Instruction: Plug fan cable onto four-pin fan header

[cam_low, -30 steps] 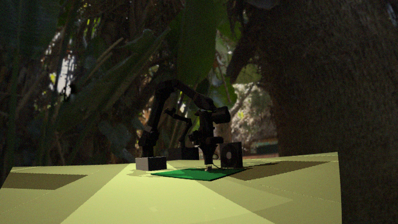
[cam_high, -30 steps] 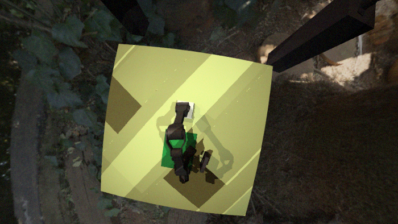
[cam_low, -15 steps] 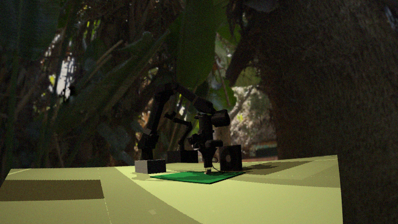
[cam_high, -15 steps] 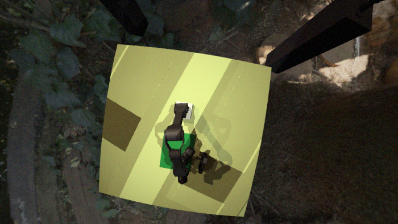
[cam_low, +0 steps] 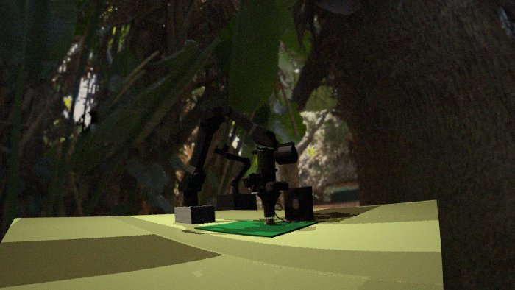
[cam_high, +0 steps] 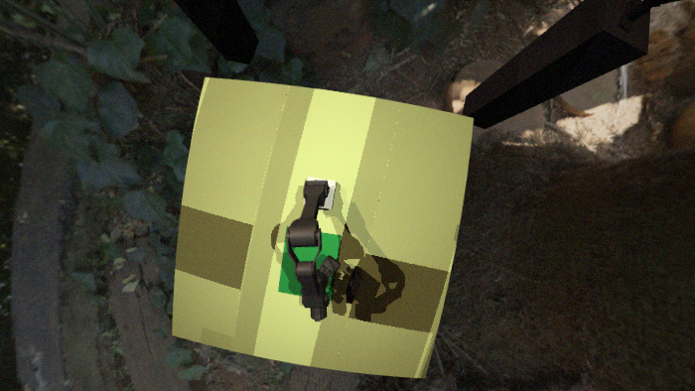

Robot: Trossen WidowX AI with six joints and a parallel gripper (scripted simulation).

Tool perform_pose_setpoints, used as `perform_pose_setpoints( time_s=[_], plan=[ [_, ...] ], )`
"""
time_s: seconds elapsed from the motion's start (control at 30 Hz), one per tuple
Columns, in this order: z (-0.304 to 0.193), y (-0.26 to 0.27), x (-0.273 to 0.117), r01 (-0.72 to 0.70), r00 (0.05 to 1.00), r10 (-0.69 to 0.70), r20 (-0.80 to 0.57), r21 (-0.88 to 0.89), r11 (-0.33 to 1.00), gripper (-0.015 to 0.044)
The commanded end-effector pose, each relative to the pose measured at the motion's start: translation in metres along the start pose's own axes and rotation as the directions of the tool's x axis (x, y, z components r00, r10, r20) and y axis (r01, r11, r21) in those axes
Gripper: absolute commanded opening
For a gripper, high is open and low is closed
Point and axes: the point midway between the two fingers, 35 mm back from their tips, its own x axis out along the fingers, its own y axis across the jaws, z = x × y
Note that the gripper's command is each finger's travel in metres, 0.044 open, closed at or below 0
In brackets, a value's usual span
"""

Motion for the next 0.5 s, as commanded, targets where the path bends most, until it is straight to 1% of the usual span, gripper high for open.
perform_pose_setpoints(
  time_s=[0.0,0.47],
  plan=[
    [-0.0004,-0.0003,0.0012,0.002,1.0,-0.002,-0.004,0.003,1.0,0.0],
    [-0.0005,-0.0004,0.0057,0.002,1.0,-0.002,-0.004,0.003,1.0,0.0]
  ],
)
